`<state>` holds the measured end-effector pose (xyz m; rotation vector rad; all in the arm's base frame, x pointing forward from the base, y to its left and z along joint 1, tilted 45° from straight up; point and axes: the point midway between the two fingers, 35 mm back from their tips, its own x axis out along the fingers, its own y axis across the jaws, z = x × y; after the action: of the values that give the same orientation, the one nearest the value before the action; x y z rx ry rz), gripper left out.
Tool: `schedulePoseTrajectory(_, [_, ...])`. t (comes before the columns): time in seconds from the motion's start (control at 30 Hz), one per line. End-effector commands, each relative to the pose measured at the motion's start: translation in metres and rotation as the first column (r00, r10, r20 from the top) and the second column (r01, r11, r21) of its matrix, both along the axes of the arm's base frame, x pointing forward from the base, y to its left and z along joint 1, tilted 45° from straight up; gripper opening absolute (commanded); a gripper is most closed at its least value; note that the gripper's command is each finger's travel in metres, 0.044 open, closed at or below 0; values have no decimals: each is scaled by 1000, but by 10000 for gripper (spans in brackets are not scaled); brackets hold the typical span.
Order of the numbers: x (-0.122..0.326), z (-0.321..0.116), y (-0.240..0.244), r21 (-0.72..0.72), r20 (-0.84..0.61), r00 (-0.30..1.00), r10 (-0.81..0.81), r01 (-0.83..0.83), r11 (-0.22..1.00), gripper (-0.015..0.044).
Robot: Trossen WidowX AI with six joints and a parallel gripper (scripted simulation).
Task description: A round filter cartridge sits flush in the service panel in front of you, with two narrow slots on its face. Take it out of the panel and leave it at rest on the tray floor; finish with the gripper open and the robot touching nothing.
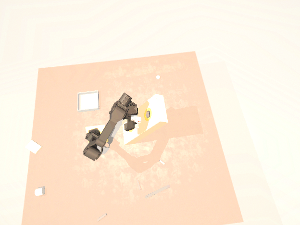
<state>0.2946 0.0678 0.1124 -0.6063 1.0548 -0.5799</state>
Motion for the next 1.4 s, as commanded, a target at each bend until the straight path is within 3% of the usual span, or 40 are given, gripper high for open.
schedulePoseTrajectory(0.0, [0,0,0,0,0,1000,-1,1,1000,278])
schedulePoseTrajectory(0.5, [0,0,0,0,0,1000,-1,1,1000,178])
schedulePoseTrajectory(0.73, [5,5,4,-2,0,1000,0,0,1000,0])
schedulePoseTrajectory(1.0, [16,17,12,-8,0,1000,4,-4,1000,0])
schedulePoseTrajectory(1.37, [-3,55,58,-15,-41,994,105,-105,994,0])
